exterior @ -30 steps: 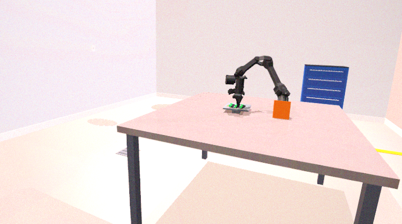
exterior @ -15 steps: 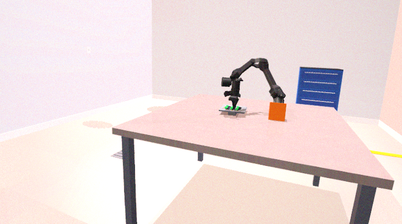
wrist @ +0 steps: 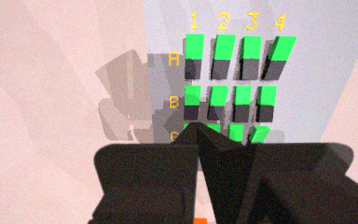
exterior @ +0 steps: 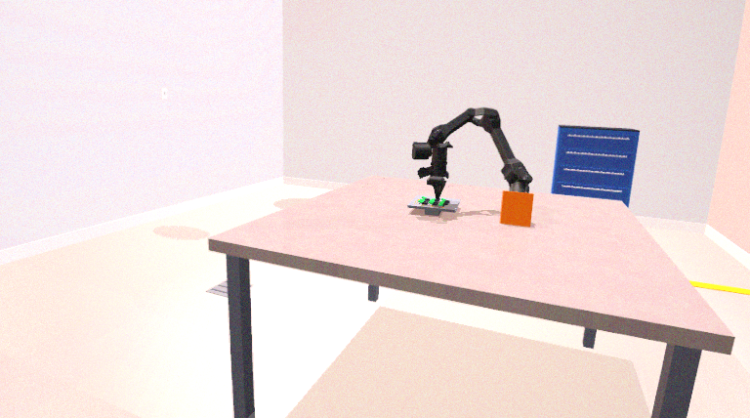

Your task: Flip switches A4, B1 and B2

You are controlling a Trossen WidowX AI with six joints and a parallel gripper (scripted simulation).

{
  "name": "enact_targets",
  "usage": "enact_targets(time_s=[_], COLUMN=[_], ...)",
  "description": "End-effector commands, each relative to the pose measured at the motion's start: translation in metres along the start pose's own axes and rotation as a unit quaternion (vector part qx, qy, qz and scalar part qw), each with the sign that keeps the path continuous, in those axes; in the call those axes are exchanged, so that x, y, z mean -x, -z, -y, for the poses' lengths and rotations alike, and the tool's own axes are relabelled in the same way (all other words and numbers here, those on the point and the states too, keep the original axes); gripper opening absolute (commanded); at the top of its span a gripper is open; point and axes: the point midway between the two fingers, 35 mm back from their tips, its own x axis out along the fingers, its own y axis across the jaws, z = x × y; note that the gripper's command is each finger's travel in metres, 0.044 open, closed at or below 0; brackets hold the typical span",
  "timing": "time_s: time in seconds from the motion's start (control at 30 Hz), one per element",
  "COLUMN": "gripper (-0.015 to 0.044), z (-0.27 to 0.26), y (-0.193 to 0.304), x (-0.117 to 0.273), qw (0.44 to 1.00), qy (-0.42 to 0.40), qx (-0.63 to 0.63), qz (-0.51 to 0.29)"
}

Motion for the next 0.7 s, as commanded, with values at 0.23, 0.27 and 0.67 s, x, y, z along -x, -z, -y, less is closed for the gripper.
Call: enact_targets(time_s=[0.23,0.27,0.67], gripper=[0.0000,0.0000,0.0000], z=[0.014,0.020,0.023], y=[-0.017,-0.021,-0.024], x=[0.049,0.049,0.014], qw=[1.000,1.000,1.000], qy=[-0.005,-0.005,-0.004], qx=[-0.004,-0.004,-0.004], qz=[0.006,0.006,-0.007])
